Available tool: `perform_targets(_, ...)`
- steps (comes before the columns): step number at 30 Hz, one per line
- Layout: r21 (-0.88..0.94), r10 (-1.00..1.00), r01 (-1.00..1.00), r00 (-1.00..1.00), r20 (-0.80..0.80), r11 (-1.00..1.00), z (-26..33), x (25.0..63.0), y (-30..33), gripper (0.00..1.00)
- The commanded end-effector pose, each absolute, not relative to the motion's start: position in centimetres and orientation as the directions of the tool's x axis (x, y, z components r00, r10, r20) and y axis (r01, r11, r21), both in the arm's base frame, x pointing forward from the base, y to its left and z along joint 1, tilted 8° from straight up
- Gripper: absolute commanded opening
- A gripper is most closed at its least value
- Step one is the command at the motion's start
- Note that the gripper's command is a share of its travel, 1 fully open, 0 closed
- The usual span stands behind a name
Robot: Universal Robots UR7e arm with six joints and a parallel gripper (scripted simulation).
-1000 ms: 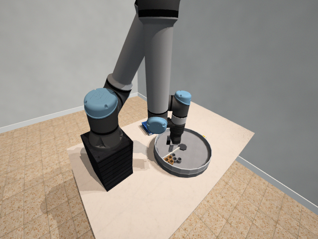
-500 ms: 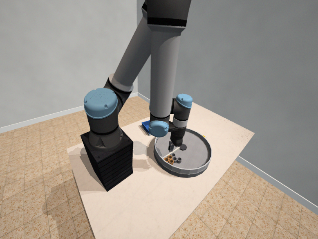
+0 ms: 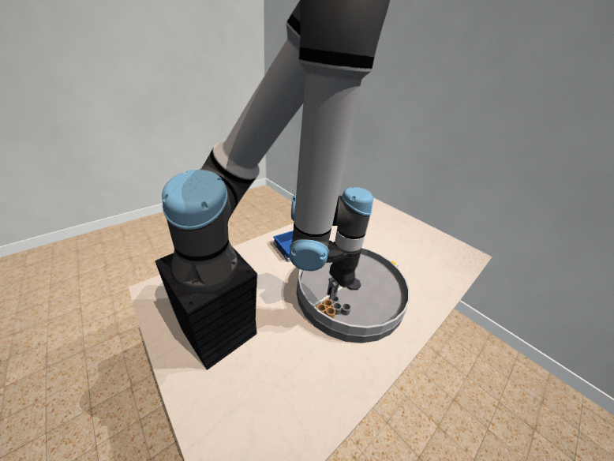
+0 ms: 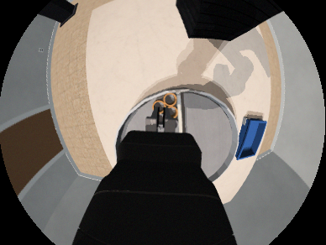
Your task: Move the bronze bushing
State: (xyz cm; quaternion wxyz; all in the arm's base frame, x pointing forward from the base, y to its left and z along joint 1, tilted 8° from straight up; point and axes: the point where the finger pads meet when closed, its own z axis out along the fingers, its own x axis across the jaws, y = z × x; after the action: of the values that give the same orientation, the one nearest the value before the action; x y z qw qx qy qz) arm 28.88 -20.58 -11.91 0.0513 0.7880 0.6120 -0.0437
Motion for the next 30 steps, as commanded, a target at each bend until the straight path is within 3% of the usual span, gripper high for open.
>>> perform_targets(1,0.024,0.975,0.984,0.177,-0.133,-0.175,-12.4,29.0,-21.1,0.27)
perform_targets(10,0.024,0.975,0.984,0.177,-0.133,-0.175,-12.4,29.0,-21.1,0.27)
perform_targets(15,-0.005,0.99,0.999,-0.038,-0.135,0.038,-14.0,29.2,-22.6,0.27)
perform_targets(27,-0.005,0.99,0.999,-0.038,-0.135,0.038,-14.0,29.2,-22.6,0.27)
perform_targets(28,-0.006,0.99,0.999,-0.037,-0.135,0.036,-14.0,29.2,-22.6,0.42)
perform_targets(30,-0.006,0.99,0.999,-0.037,-0.135,0.036,-14.0,29.2,-22.6,0.42)
